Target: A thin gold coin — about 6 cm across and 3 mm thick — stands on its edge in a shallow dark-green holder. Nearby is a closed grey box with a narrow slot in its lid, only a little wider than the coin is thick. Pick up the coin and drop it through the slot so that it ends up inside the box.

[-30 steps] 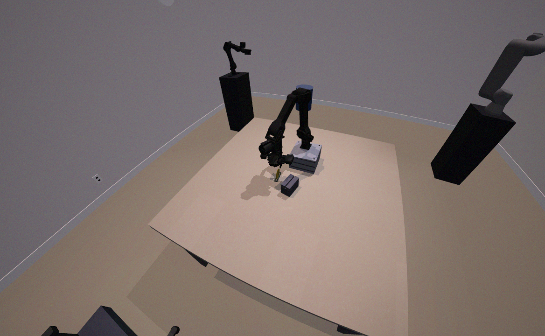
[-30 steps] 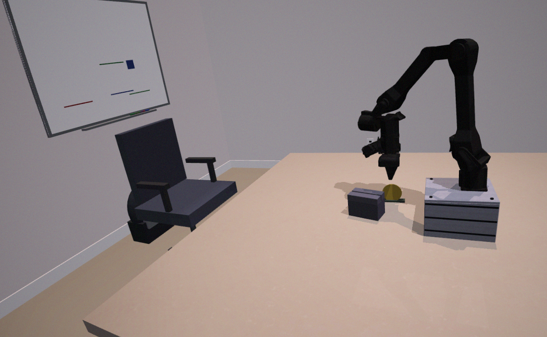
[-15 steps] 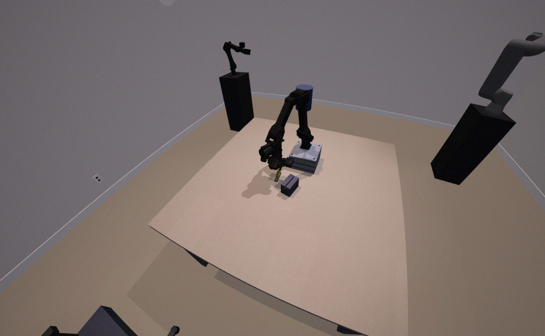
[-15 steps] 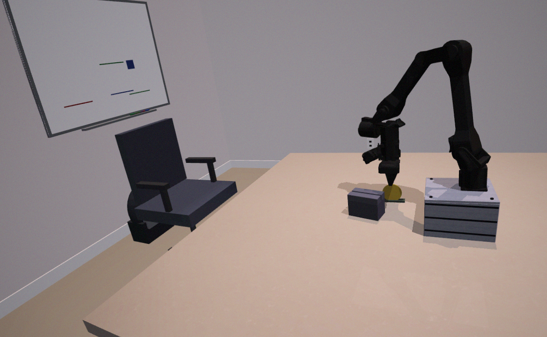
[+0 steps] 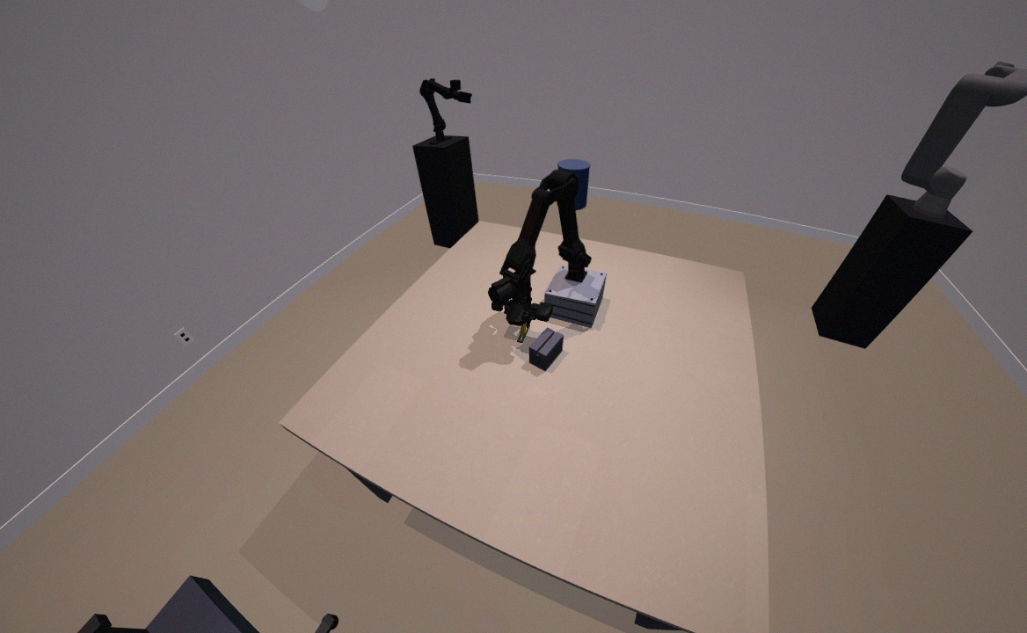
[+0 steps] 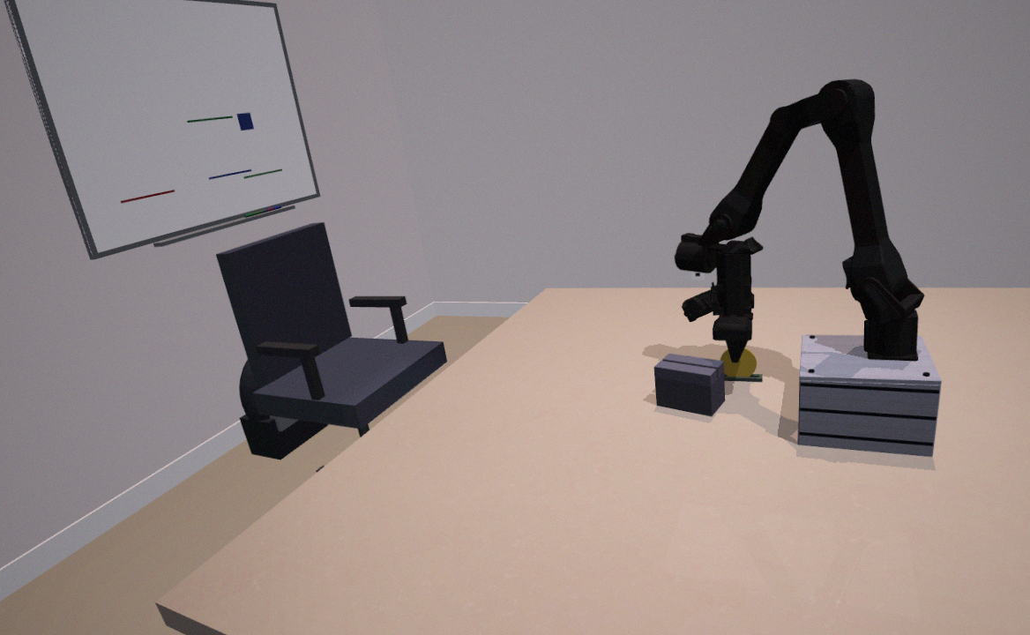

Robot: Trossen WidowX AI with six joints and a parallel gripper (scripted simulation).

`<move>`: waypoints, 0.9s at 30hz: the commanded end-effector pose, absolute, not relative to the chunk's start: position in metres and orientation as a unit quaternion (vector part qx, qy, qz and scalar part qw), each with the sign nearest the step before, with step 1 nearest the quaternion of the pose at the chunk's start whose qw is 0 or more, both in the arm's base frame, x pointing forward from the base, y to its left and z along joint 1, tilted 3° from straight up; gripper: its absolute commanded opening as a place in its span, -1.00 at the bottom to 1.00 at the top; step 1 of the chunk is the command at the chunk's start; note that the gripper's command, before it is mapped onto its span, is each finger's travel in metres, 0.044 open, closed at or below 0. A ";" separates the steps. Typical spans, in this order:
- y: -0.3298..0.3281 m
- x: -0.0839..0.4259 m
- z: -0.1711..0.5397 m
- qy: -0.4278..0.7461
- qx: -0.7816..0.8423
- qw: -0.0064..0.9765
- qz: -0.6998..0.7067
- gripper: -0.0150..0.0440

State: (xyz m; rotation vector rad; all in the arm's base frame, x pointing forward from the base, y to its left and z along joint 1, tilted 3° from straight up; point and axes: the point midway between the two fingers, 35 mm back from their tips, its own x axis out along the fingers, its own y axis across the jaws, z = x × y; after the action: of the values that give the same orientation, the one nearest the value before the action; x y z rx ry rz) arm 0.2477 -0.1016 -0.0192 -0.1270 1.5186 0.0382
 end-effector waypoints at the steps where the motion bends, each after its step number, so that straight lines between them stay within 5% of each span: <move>1: -0.102 0.246 -0.027 0.690 -0.059 0.721 0.019 0.05; 18: -0.102 0.245 -0.051 0.690 -0.059 0.721 0.019 0.05; 24: -0.102 0.245 -0.051 0.690 -0.059 0.721 0.019 -0.48; 27: -0.102 0.245 -0.051 0.690 -0.059 0.721 0.019 -0.49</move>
State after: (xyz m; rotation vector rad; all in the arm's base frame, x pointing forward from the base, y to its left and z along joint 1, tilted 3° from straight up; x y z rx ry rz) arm 0.2448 -0.1021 -0.0509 -0.1256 1.5242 0.0398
